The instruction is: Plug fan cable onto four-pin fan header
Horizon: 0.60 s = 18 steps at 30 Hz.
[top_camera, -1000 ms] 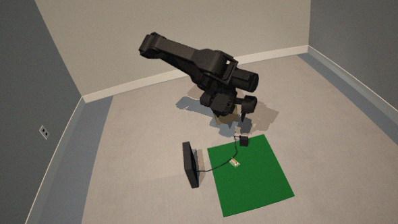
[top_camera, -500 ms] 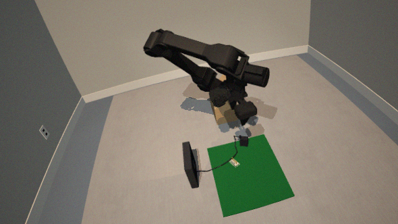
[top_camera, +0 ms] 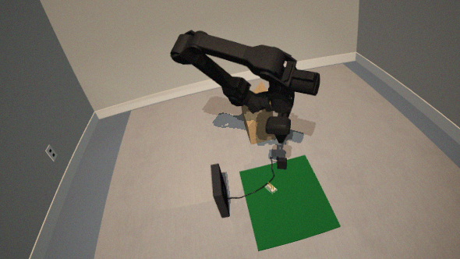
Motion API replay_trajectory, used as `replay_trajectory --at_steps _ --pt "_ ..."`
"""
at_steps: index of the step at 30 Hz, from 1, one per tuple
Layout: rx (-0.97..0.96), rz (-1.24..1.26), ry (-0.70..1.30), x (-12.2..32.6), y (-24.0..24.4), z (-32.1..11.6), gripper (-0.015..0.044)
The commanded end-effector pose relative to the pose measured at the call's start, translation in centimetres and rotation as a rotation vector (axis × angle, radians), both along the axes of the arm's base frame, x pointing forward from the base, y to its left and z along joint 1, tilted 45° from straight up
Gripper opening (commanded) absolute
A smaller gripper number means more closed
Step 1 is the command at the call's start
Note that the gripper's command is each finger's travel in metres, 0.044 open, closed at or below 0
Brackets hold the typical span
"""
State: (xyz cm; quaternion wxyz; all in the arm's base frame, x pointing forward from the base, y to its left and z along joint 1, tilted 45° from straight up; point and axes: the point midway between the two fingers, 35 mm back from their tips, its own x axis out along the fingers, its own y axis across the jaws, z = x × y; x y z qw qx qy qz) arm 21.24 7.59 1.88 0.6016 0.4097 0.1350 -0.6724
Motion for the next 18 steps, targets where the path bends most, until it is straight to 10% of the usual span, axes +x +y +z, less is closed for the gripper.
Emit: replay_trajectory --at_steps 1,18 --pt "0.007 -0.011 -0.008 0.3 -0.8 -1.2 0.0440" --pt "0.000 -0.012 -0.010 0.6 -7.3 -7.4 0.0440"
